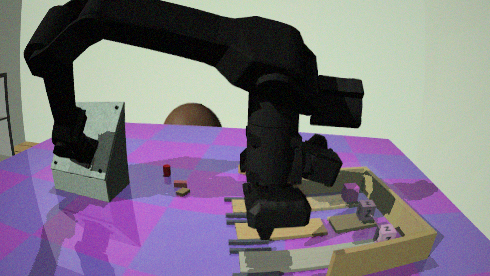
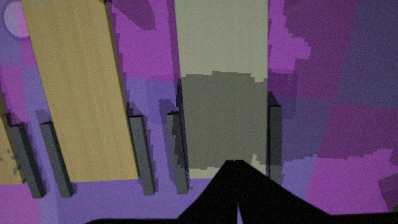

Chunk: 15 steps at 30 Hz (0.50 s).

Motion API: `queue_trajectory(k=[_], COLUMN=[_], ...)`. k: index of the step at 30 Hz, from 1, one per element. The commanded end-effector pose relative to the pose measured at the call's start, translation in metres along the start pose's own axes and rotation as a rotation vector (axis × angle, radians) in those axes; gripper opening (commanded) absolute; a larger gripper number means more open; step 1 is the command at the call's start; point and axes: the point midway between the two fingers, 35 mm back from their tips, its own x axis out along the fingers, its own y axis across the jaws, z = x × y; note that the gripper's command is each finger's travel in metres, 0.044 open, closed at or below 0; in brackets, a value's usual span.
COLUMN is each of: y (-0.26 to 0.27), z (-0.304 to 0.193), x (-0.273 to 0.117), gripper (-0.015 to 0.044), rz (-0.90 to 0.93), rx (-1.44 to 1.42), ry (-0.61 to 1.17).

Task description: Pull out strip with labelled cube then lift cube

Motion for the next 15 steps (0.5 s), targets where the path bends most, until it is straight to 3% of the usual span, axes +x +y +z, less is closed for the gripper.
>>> queue_trajectory(k=[1, 15], y=[0.001, 0.001], z=[-0.001, -0.003], x=[0.007, 0.030], gripper=[0.0000, 0.0000], rz=[0.003, 0.001], rx=[-0.006, -0.006], ry=[0.003, 0.003])
